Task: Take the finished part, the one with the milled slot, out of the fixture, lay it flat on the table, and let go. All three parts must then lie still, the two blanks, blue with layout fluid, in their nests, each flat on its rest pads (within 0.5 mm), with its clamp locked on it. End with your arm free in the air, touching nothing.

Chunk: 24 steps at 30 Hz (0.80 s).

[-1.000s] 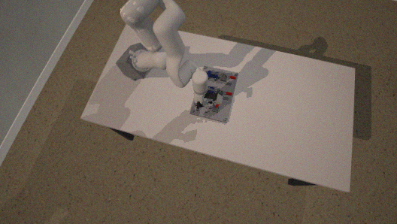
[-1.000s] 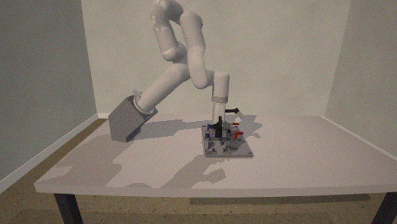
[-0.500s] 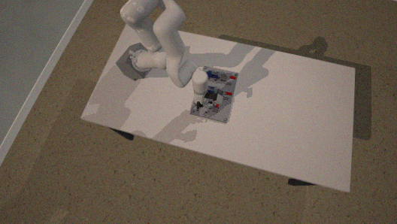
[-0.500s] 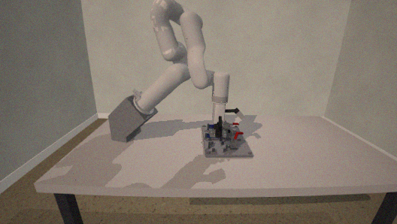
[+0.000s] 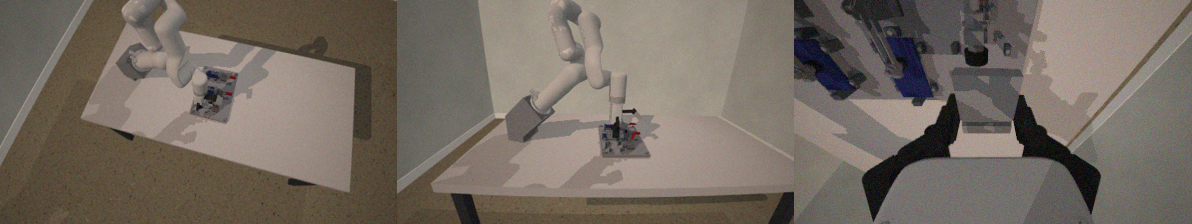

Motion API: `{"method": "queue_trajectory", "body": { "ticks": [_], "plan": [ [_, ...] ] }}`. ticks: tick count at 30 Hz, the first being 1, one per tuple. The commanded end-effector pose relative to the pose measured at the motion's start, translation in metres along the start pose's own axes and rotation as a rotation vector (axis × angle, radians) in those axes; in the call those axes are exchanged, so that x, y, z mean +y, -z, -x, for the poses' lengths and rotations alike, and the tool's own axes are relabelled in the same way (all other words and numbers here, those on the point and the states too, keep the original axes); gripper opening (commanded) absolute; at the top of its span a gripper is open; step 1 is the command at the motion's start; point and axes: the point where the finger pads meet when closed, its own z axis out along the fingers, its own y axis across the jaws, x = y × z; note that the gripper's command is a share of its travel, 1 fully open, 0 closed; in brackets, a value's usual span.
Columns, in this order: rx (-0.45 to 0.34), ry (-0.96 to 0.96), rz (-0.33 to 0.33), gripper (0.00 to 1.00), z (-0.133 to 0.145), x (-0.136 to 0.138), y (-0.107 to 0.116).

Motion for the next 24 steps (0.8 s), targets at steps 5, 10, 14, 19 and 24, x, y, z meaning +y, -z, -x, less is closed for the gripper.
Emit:
{"method": "queue_trajectory", "body": {
  "ticks": [5,10,14,19,24],
  "plan": [
    [0.003,0.0,-0.001,0.0,-0.001,0.012,0.001],
    [0.003,0.0,-0.001,0.0,-0.001,0.021,0.001],
    [0.003,0.0,-0.001,0.0,-0.001,0.027,0.001],
    [0.003,0.0,-0.001,0.0,-0.001,0.036,0.001],
    [0.003,0.0,-0.001,0.0,-0.001,0.048,0.001]
  ]
}}
